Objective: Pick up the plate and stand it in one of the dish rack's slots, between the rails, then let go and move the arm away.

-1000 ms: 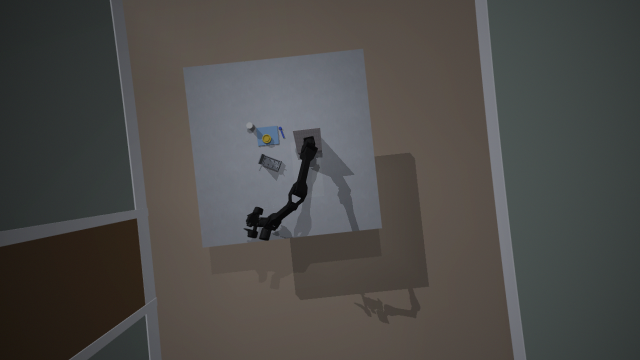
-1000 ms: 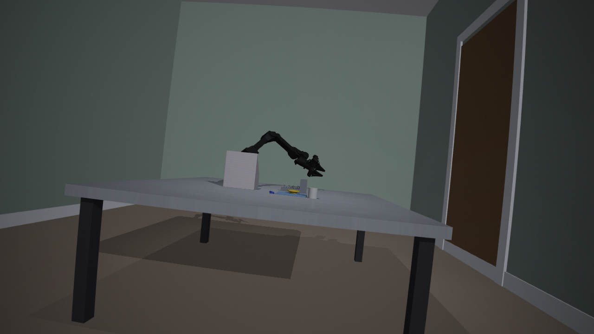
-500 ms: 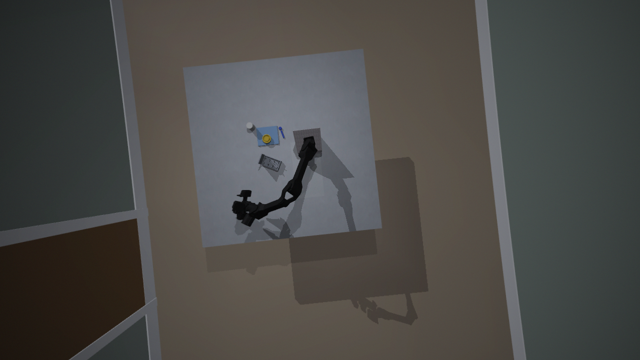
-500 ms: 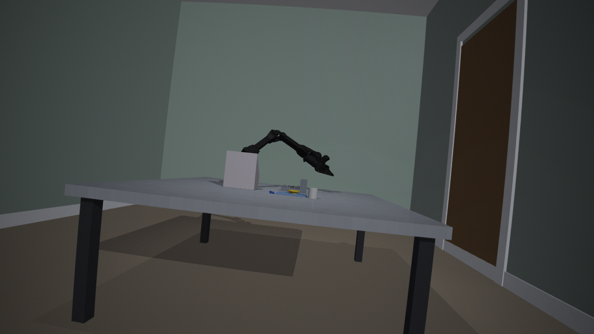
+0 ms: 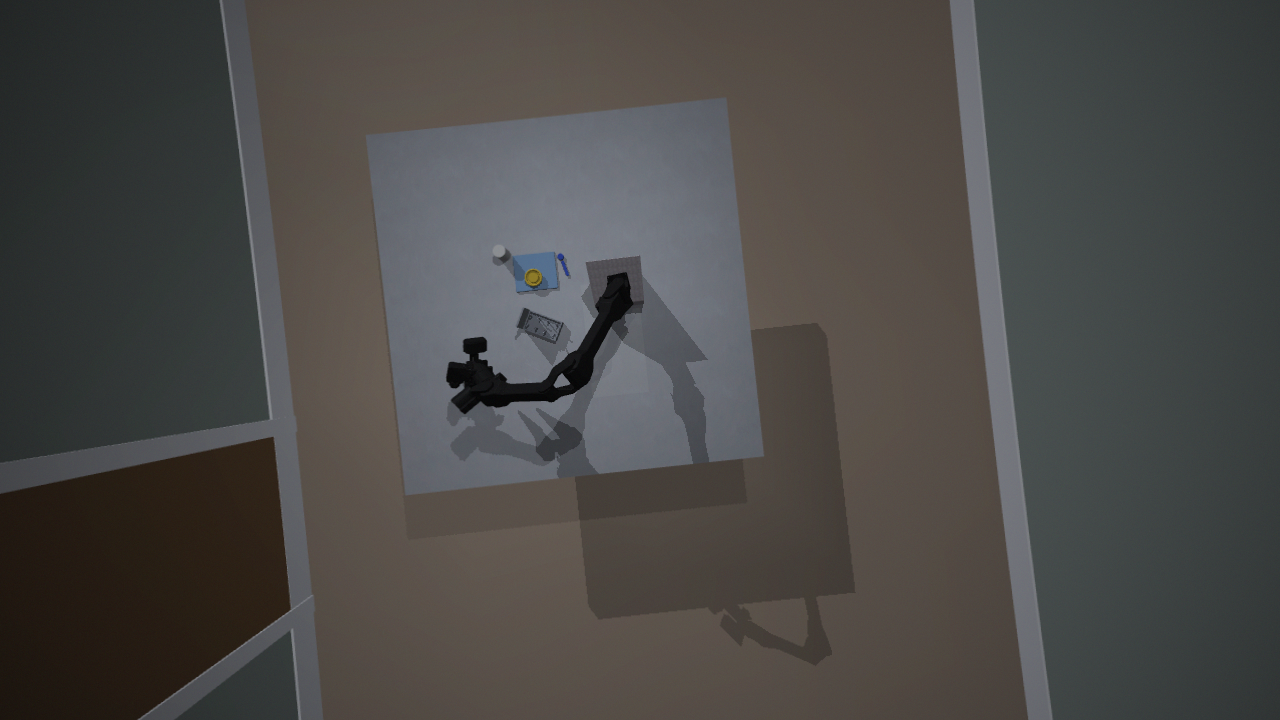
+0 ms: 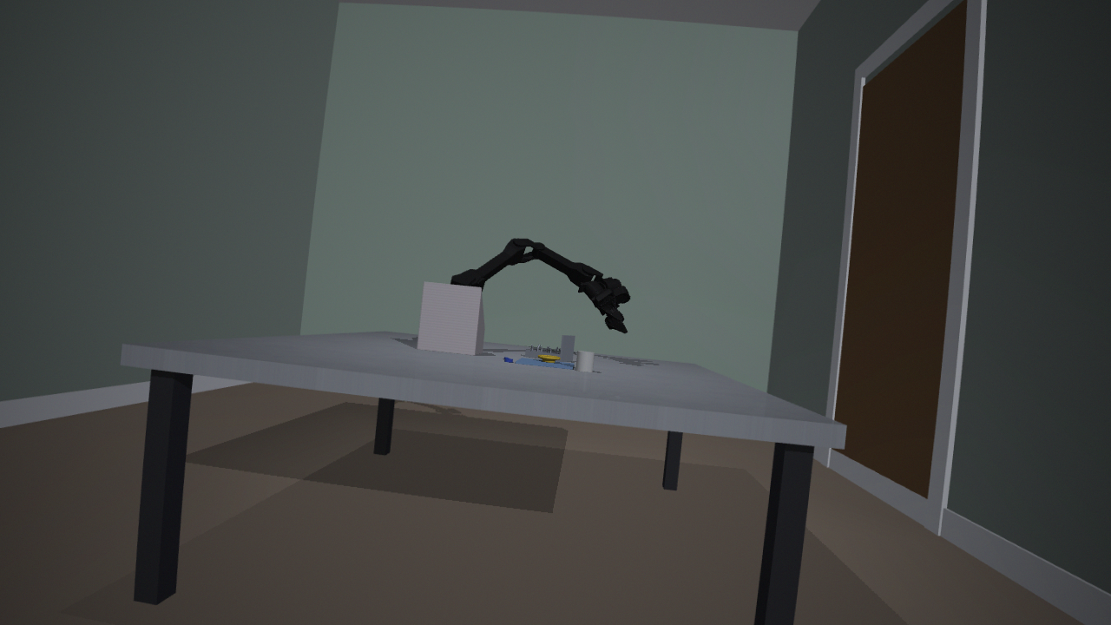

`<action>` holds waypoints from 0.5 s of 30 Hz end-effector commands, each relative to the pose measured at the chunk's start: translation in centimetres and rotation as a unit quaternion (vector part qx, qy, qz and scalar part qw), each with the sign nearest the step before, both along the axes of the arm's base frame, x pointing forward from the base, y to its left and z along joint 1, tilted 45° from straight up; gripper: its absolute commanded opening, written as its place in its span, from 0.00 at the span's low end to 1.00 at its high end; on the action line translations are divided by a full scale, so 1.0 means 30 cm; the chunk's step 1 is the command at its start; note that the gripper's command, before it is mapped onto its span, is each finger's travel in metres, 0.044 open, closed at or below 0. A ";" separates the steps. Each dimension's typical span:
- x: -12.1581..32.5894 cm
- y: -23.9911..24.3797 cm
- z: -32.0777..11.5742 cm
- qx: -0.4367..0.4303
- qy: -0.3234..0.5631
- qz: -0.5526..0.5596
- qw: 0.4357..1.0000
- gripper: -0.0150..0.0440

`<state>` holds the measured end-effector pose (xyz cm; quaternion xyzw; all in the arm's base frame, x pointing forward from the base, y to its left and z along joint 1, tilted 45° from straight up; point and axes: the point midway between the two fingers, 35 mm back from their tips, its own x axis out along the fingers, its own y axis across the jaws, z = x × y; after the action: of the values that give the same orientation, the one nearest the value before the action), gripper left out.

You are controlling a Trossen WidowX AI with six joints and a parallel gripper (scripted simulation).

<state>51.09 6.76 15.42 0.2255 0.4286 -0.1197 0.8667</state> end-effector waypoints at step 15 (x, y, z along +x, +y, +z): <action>-0.294 -0.462 -0.364 0.027 0.225 0.160 0.961 0.93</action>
<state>44.26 -5.29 6.04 0.1412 0.6170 -0.0457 0.7728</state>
